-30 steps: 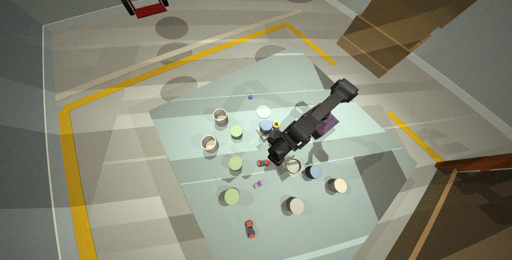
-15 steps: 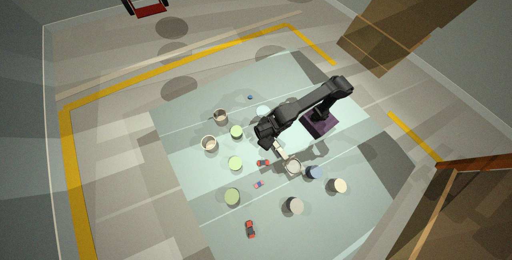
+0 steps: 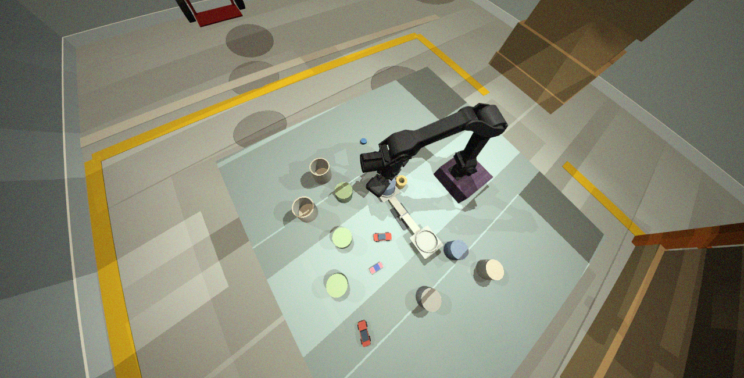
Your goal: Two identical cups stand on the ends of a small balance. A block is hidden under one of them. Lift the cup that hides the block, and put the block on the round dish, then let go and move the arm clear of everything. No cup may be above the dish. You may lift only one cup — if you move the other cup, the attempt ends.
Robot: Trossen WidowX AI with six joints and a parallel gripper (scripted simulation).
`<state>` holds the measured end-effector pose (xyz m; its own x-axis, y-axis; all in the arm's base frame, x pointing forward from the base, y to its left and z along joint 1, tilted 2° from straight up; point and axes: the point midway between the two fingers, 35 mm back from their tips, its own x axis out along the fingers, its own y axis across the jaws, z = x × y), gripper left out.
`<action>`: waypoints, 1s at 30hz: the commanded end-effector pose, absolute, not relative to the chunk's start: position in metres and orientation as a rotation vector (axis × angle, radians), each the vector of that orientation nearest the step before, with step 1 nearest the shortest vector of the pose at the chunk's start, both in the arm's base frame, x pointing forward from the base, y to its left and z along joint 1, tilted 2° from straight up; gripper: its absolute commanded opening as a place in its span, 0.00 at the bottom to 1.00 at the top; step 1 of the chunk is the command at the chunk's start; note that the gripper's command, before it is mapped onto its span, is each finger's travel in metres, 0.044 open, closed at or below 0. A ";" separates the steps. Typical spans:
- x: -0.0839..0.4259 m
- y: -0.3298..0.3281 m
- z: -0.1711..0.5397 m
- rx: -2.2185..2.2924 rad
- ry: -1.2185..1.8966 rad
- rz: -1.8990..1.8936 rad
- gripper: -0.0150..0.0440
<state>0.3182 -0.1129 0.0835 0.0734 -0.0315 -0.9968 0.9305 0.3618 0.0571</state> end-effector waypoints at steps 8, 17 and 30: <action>0.294 -0.162 0.070 0.915 1.279 -0.909 0.25; 0.265 -0.200 0.057 0.914 1.293 -0.914 0.25; 0.238 -0.228 0.036 0.915 1.304 -0.916 0.25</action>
<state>0.2373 -0.2278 0.0436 0.0484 -0.0385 -0.9981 0.9308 0.3642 0.0311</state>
